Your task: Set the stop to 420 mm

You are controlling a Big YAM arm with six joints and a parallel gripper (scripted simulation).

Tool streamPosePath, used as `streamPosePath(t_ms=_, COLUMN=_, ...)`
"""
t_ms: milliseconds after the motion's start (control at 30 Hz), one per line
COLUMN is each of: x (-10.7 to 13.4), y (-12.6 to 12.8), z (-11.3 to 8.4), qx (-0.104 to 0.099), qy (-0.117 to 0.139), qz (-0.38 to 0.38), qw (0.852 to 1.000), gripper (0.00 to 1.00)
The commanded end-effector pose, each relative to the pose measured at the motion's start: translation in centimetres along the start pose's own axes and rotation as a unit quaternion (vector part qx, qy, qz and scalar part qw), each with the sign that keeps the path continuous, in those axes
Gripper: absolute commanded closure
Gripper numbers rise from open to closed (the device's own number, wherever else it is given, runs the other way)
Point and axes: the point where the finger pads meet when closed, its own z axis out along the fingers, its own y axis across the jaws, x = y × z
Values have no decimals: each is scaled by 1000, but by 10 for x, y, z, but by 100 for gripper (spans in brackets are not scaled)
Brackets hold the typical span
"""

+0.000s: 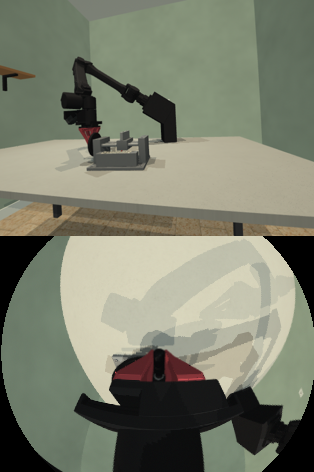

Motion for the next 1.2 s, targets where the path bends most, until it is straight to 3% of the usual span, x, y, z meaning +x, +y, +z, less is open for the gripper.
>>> streamPosePath(t_ms=0, x=-5, y=-2, z=14, qx=8, qy=-4, qz=3, qw=1000, gripper=94)
streamPosePath(t_ms=1167, x=-8, y=17, z=39, qx=6, qy=-6, qz=5, qw=1000, gripper=94)
